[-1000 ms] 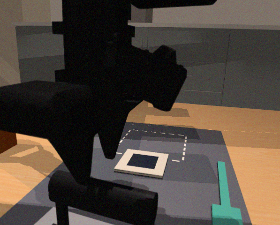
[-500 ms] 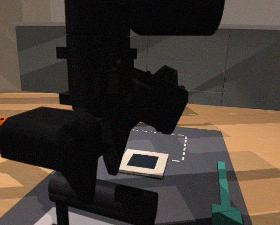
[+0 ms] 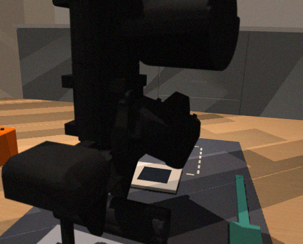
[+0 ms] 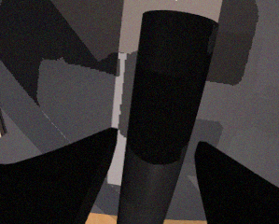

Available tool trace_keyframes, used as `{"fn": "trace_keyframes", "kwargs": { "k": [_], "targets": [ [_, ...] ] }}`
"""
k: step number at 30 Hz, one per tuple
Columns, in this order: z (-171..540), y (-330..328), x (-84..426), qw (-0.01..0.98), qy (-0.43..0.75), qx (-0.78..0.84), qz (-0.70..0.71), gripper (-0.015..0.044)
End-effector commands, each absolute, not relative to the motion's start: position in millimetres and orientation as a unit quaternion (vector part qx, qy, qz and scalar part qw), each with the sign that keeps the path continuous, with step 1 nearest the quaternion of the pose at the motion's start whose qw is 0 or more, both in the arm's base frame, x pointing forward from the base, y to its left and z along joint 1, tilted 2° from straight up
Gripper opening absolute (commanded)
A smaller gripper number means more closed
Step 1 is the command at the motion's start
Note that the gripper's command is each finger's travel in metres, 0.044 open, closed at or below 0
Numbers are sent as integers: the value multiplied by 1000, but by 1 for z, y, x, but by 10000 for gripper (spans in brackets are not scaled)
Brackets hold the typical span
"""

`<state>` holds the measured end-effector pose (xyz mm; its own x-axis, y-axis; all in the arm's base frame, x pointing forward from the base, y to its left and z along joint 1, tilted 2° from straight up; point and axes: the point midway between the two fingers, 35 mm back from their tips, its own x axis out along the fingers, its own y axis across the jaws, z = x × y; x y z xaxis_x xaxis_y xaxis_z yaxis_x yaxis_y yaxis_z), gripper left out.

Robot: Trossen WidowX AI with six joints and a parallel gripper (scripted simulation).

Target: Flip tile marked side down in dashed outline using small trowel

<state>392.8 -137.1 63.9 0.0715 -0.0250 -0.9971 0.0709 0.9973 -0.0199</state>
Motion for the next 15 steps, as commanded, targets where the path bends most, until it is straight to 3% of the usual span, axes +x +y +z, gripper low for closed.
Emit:
{"fn": "trace_keyframes", "kwargs": {
  "k": [1,15],
  "targets": [
    [62,-137,392,731,681,19,-34,139],
    [62,-137,392,731,681,19,-34,130]
  ]
}}
